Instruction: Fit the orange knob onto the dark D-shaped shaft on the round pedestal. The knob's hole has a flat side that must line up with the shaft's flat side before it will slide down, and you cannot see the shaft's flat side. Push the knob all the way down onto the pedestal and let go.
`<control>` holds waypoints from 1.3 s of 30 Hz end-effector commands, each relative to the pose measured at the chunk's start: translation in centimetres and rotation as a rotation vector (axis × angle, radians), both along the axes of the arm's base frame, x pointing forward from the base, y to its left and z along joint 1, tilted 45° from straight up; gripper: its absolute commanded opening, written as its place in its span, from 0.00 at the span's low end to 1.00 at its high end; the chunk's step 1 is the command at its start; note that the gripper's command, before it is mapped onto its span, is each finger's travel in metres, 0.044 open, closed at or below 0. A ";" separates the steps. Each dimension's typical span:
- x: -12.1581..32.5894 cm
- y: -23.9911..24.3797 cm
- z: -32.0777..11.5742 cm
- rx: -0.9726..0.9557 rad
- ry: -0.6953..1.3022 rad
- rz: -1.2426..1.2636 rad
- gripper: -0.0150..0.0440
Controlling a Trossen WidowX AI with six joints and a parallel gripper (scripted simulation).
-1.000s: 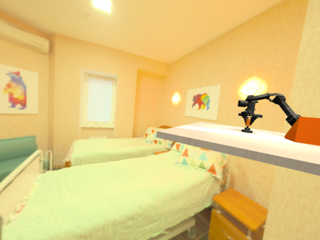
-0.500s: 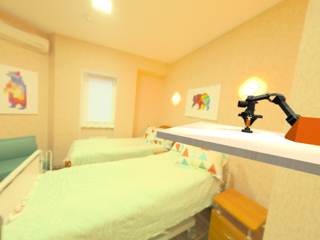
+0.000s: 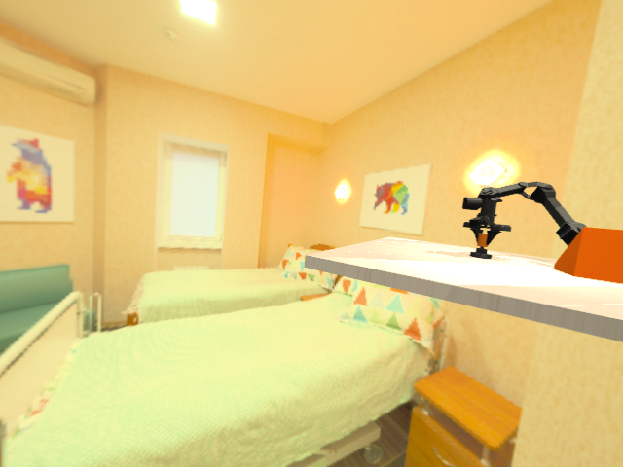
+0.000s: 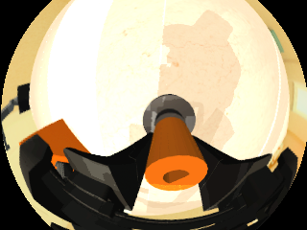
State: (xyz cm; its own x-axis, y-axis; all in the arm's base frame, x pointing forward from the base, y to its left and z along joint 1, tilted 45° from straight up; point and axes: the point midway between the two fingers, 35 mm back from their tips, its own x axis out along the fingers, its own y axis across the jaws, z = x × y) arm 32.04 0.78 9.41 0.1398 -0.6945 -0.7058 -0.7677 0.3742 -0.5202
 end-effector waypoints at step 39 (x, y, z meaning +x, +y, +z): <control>0.1 -0.7 -0.7 0.001 0.001 -0.002 1.00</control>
